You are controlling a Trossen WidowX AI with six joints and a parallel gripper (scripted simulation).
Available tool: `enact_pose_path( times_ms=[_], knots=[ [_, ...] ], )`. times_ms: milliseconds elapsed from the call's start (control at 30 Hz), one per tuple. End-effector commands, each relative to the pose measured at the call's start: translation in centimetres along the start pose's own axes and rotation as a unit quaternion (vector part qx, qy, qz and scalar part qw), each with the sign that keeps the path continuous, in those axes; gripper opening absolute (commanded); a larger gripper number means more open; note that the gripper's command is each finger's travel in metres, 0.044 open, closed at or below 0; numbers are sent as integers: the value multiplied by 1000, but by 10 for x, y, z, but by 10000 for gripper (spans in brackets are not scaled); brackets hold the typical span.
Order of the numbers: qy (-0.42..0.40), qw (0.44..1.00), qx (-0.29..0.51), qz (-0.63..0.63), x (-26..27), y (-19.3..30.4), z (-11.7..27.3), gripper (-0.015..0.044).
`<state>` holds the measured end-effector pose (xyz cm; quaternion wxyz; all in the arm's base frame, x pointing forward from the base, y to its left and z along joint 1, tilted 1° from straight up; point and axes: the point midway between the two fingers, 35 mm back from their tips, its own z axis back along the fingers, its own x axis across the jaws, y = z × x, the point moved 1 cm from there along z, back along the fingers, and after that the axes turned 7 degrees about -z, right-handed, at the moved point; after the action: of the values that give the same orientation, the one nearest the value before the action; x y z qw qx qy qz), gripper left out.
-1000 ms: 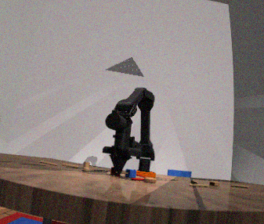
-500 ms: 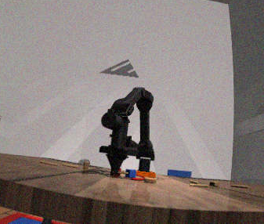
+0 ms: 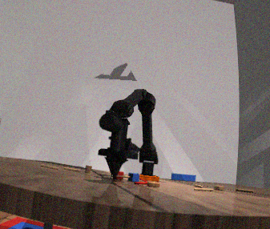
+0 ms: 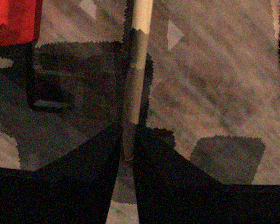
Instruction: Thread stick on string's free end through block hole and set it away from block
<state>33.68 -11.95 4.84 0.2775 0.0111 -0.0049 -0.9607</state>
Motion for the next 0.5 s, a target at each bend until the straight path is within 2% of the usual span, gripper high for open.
enact_pose_path(
  times_ms=[0, 467],
  knots=[
    [0, 1000, 3, 1, -1, 6, 2, 0],
    [0, 1000, 3, -13, 2, 21, 2, 0]
  ],
)
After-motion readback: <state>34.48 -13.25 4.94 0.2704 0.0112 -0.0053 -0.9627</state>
